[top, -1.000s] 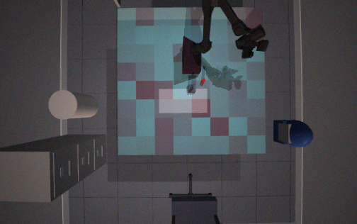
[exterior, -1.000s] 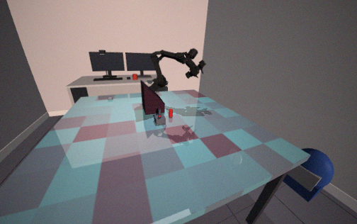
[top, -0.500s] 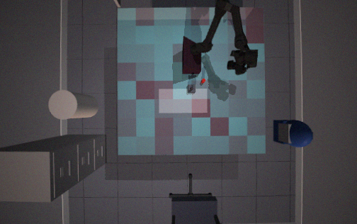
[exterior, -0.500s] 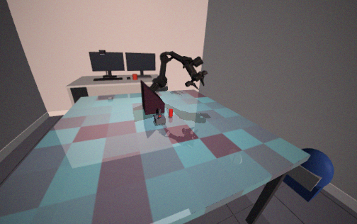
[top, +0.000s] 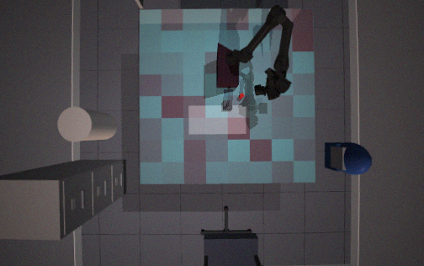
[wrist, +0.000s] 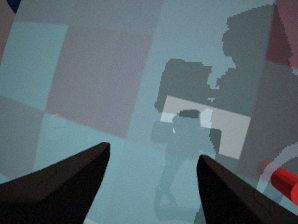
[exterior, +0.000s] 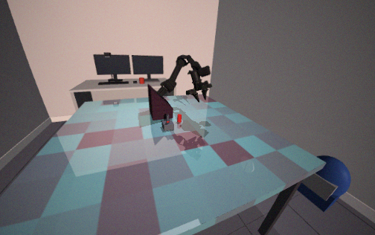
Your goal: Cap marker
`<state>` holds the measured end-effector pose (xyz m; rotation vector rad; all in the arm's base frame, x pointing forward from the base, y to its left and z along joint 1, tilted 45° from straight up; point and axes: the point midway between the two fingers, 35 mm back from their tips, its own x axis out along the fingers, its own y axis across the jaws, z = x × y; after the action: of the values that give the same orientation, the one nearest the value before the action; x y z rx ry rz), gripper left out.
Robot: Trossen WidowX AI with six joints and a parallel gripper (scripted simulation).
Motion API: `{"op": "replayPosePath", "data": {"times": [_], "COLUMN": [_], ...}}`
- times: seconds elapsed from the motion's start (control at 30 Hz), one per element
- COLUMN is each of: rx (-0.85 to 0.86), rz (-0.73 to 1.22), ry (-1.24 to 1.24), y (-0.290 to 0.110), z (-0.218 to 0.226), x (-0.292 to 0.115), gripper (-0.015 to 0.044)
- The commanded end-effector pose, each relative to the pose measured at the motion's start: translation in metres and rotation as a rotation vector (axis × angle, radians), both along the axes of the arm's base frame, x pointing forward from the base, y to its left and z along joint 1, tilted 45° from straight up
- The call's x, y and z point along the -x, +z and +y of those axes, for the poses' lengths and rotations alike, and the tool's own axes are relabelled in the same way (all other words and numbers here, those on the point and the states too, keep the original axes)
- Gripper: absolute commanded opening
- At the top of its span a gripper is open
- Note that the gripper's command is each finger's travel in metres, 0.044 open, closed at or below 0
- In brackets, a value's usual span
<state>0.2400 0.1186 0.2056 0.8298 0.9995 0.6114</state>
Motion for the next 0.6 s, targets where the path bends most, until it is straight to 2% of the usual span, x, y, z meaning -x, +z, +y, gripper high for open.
{"op": "replayPosePath", "data": {"times": [0.0, 0.4, 0.57], "rx": [0.239, 0.369, 0.367], "rz": [-0.053, -0.147, -0.174], "ry": [0.139, 0.471, 0.536], "y": [-0.063, -0.124, -0.131], "z": [-0.041, -0.082, -0.087], "x": [-0.006, 0.018, 0.024], "gripper": [0.0250, 0.0250, 0.0250]}}
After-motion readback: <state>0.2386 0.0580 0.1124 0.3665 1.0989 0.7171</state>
